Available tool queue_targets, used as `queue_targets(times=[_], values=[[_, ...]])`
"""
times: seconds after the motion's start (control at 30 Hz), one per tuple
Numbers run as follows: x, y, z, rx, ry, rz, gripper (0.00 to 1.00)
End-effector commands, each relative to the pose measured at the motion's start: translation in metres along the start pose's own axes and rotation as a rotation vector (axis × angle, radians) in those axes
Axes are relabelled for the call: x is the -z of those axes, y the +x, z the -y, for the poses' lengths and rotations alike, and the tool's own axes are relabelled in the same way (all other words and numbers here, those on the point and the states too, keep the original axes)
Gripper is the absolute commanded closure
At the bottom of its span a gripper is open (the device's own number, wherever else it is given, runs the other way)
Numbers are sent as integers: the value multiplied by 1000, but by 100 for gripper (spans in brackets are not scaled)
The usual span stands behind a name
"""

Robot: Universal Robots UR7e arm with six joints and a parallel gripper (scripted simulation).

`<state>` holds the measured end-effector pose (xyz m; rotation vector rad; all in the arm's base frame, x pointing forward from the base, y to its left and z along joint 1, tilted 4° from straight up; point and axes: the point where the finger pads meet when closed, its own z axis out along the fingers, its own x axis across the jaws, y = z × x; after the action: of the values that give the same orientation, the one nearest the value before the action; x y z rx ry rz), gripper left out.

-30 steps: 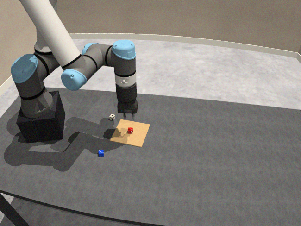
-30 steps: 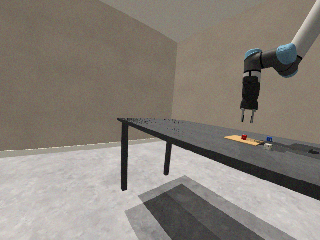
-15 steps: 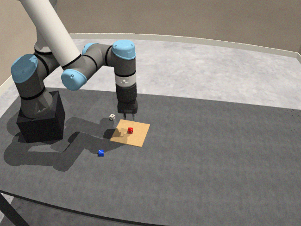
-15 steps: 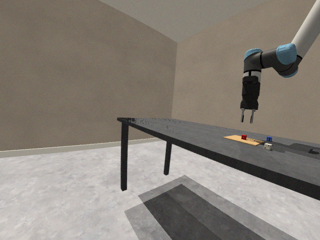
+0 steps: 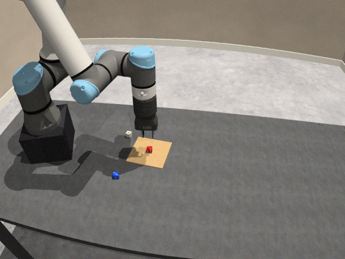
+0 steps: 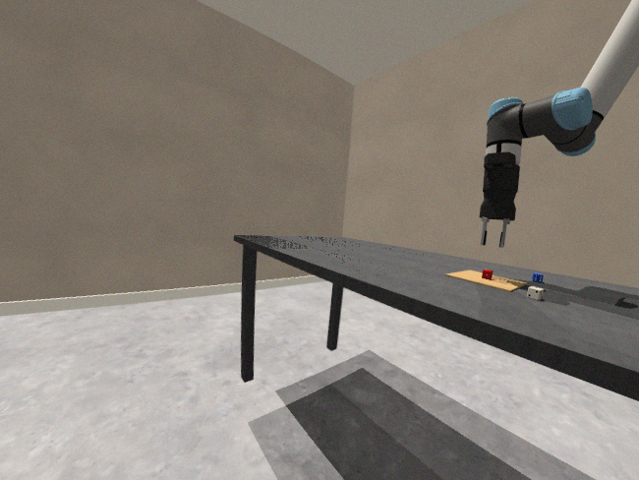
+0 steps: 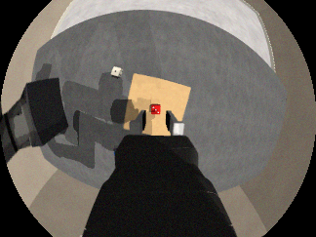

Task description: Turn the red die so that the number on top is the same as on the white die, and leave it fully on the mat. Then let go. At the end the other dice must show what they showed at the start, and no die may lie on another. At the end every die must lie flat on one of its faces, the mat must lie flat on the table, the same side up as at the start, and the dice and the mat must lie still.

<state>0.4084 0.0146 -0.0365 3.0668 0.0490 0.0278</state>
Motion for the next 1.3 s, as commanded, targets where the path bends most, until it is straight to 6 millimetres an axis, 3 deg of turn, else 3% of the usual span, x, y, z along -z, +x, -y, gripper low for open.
queue_targets(times=[0.0, 1.27], values=[[-3, 0, 0, 0, 0, -1, 30], [-46, 0, 0, 0, 0, -1, 30]])
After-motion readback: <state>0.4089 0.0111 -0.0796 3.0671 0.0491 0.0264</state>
